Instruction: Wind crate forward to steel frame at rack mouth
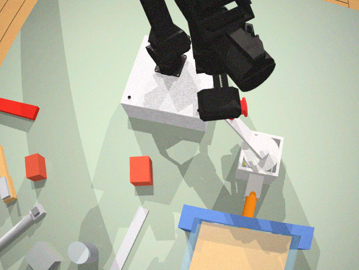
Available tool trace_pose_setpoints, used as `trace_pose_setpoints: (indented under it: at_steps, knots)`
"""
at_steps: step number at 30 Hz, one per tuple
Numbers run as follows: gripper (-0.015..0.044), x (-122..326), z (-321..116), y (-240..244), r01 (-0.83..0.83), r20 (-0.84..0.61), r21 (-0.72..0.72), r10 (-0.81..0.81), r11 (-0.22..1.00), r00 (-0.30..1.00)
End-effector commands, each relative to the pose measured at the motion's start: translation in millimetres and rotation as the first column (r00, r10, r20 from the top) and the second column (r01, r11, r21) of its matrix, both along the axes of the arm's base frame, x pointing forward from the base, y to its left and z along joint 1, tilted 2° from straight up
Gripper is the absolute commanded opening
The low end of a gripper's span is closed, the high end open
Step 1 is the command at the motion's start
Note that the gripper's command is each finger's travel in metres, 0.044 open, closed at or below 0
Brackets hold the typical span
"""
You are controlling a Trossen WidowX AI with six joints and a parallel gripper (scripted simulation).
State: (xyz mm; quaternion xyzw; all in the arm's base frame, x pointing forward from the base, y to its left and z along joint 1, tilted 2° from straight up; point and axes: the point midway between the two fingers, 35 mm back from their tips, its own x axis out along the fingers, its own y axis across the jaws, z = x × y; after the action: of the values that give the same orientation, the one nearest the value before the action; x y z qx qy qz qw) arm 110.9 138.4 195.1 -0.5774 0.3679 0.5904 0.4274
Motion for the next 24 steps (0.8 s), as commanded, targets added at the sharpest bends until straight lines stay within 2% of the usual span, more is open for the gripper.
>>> trace_pose_setpoints:
  at_steps: [1, 5, 16, 24]
  knots:
    - [0.044, -7, 13, -8, 0.007, 0.01, 0.01, -0.007, 1.0, 1.0]
    - [0.044, 4, 15, 9, 0.0, 0.014, 0.012, -0.001, 1.0, 1.0]
    - [0.044, 50, 21, 130, -0.001, 0.014, -0.028, 0.001, 1.0, 1.0]
    - [0.044, 52, 19, 137, 0.002, 0.014, -0.031, -0.001, 1.0, 1.0]
